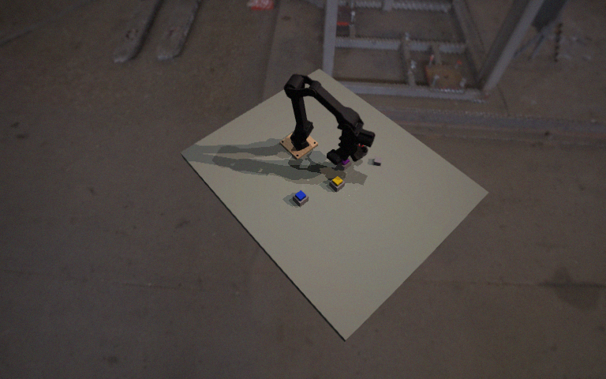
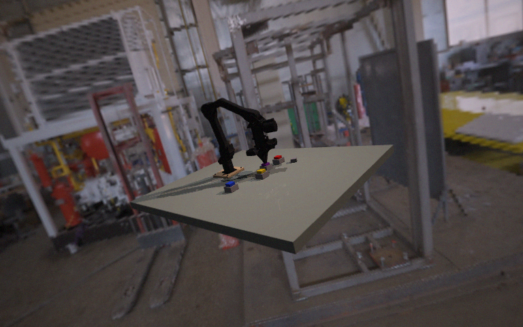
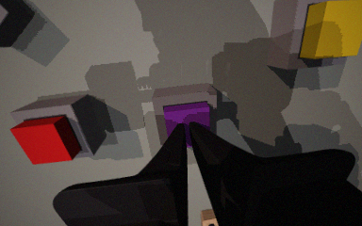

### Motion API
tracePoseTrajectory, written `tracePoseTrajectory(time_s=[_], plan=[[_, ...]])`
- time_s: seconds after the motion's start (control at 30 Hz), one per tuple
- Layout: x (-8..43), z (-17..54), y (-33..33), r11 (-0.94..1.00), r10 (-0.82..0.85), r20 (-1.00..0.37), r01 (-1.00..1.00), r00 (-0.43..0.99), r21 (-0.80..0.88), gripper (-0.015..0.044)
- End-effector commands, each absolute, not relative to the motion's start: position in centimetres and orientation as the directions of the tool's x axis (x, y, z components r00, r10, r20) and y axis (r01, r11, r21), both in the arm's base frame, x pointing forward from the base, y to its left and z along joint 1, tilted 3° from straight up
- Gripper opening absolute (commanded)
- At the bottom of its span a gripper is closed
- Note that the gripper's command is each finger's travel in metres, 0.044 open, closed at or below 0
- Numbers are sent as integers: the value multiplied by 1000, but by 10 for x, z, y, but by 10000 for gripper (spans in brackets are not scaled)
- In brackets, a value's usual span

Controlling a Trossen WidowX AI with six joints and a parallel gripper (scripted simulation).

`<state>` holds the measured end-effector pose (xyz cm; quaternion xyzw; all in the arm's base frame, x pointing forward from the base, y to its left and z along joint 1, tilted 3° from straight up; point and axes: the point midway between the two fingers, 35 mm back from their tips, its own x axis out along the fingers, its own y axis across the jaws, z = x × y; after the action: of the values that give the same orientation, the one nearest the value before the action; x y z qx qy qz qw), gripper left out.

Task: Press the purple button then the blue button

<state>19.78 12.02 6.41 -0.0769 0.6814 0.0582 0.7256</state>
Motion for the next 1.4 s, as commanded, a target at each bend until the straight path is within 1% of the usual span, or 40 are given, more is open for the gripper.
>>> tracePoseTrajectory(time_s=[0.0, 0.6, 0.73, 0.93, 1.13, 1.37], plan=[[197, 57, 119, 980, -30, -998, -194, 58, -41, 20], [197, 57, 119, 980, -30, -998, -194, 58, -41, 20], [196, 89, 120, 980, -29, -998, -194, 59, -40, 20], [195, 94, 120, 980, -30, -998, -194, 58, -40, 20], [192, 152, 122, 980, -29, -998, -194, 58, -40, 20], [197, 154, 117, 980, -29, -998, -194, 58, -40, 20]])
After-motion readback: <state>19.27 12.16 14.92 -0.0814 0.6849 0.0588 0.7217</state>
